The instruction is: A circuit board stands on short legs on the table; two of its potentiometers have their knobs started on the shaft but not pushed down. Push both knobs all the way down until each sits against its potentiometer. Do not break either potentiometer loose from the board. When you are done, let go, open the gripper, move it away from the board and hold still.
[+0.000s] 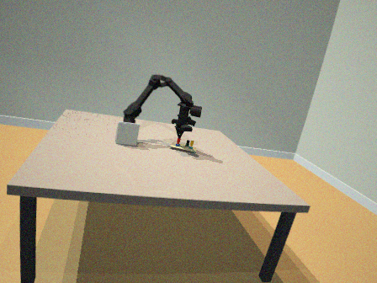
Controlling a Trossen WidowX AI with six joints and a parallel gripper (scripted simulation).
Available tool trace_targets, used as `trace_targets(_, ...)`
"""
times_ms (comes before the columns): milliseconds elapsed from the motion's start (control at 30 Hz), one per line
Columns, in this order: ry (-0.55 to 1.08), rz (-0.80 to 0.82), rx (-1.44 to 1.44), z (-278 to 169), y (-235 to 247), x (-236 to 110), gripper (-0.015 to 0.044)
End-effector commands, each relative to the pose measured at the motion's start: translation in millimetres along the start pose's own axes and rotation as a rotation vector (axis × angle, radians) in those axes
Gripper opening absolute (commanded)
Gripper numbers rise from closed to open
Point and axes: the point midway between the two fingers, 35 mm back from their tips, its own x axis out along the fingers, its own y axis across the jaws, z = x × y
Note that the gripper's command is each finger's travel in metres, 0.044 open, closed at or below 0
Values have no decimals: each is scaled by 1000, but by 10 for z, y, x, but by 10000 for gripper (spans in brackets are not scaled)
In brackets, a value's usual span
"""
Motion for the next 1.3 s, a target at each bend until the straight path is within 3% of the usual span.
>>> trace_targets(0, 9, 8, -5, 7, 6, 73, 0)
trace_targets(600, 9, 8, -5, 7, 6, 76, 0)
trace_targets(1167, 9, 7, -5, 9, 2, -166, 0)
trace_targets(1267, 8, 9, 0, 7, 2, -112, 79)
